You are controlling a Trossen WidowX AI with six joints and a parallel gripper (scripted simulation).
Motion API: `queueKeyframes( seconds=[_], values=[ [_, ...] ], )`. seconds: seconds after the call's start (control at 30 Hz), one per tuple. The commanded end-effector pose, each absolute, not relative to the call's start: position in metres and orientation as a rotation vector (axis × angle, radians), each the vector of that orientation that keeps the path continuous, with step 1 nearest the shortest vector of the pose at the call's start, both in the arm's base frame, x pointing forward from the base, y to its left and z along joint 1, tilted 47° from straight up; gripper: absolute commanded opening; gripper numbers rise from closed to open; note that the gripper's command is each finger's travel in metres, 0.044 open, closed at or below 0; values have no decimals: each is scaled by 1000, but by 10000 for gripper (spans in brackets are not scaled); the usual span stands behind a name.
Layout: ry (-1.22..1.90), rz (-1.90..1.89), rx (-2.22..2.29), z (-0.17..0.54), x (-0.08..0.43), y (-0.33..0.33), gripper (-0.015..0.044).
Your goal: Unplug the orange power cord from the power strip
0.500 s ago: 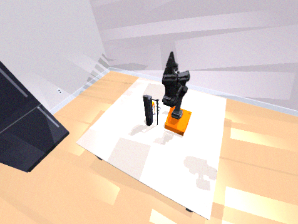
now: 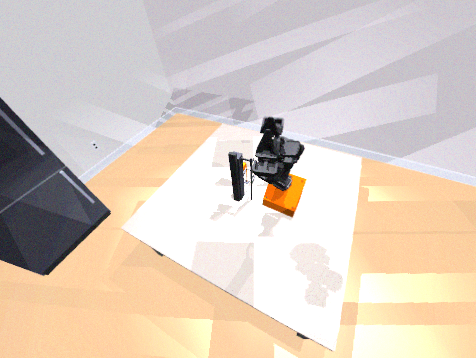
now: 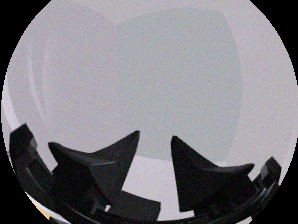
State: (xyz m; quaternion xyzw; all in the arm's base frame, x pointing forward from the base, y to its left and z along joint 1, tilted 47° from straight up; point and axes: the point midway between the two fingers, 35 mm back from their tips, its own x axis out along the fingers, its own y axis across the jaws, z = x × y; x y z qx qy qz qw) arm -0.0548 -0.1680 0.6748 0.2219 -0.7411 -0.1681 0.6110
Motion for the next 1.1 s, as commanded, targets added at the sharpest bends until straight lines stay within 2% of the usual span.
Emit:
queueKeyframes(
  seconds=[0.0, 0.27, 0.6, 0.83, 1.07],
  values=[
    [-1727, -250, 323, 696, -47, -101, 160],
    [-1644, -14, 0, 713, -1, 13, 160],
    [-1354, 253, -290, 688, 111, 122, 160],
    [-1046, 398, -383, 641, 209, 161, 160],
    [-697, 478, -392, 573, 303, 168, 160]
  ],
)
